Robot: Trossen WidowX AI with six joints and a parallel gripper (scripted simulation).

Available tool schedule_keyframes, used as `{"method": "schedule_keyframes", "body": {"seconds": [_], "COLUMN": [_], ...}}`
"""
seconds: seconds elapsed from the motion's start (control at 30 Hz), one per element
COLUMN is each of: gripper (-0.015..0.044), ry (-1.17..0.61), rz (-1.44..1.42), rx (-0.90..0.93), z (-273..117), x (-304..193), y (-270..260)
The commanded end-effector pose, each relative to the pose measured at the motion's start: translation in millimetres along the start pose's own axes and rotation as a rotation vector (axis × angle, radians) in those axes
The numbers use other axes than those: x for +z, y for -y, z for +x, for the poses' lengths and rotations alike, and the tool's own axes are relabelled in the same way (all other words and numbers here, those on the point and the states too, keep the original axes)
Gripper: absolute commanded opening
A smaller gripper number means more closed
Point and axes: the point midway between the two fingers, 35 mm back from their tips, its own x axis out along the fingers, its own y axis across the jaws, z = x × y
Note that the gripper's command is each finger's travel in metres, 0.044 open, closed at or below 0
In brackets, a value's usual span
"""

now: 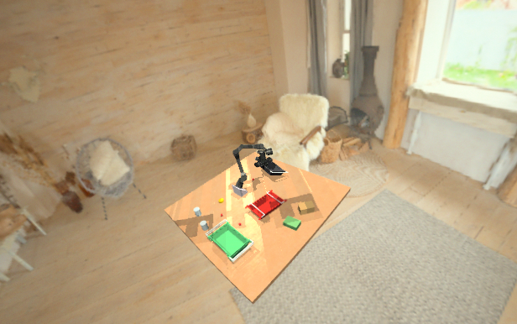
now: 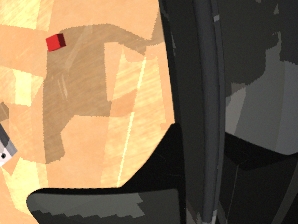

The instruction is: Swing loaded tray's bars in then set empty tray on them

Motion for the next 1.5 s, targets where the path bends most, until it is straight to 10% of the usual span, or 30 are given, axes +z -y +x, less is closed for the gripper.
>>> {"method": "schedule_keyframes", "body": {"seconds": [0.0,1.47], "gripper": [0.0,0.0], "ry": [-0.003,-0.096], "rz": [-0.013,0.298], "rx": [-0.023,0.091], "z": [-5.0,6.8], "x": [1.7,-104.7], "y": [4.4,8.9]}}
